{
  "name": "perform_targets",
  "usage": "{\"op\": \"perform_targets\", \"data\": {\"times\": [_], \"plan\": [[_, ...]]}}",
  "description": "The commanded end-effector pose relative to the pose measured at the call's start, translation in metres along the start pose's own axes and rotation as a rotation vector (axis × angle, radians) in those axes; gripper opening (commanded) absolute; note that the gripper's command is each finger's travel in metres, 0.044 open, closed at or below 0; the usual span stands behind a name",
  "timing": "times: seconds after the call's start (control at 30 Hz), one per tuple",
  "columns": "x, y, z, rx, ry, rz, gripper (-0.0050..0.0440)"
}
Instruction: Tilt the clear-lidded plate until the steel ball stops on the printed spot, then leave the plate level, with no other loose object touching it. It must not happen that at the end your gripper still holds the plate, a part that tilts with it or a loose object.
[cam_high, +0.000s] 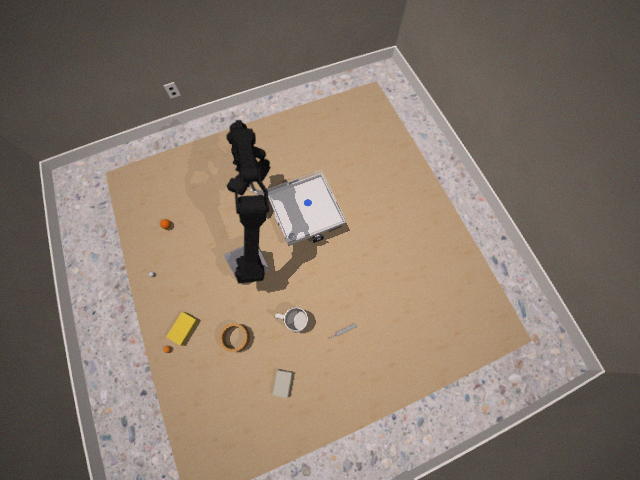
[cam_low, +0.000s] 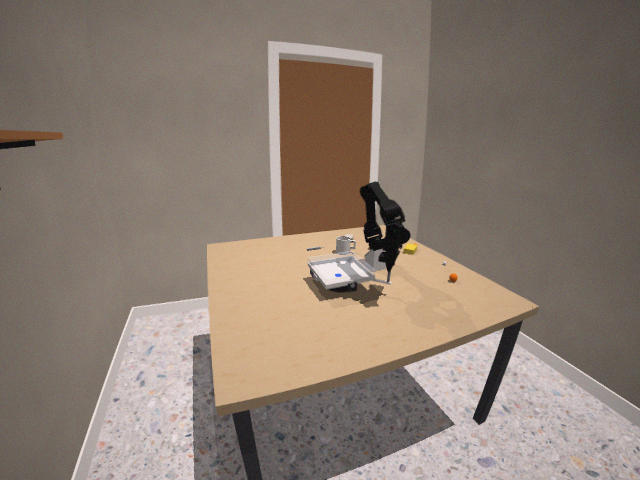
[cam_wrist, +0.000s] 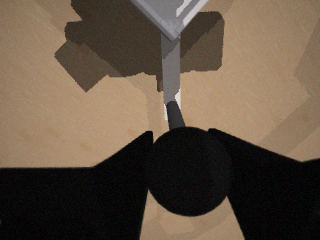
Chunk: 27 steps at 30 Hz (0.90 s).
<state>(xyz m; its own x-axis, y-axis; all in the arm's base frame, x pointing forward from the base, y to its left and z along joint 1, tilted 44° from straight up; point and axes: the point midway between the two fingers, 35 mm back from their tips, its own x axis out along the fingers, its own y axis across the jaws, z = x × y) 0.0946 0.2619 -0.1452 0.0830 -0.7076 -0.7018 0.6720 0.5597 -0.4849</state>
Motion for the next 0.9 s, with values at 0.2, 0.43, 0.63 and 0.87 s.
{"op": "perform_targets", "data": {"times": [0.2, 0.43, 0.63, 0.87], "plan": [[-0.0049, -0.0054, 0.0028, -0.004, 0.002, 0.008, 0.0150], [-0.0069, -0.0060, 0.0038, -0.004, 0.007, 0.016, 0.0150], [-0.0079, -0.0058, 0.0042, -0.004, 0.011, 0.023, 0.0150], [-0.0035, -0.0021, 0.0022, -0.004, 0.010, 0.026, 0.0150]]}}
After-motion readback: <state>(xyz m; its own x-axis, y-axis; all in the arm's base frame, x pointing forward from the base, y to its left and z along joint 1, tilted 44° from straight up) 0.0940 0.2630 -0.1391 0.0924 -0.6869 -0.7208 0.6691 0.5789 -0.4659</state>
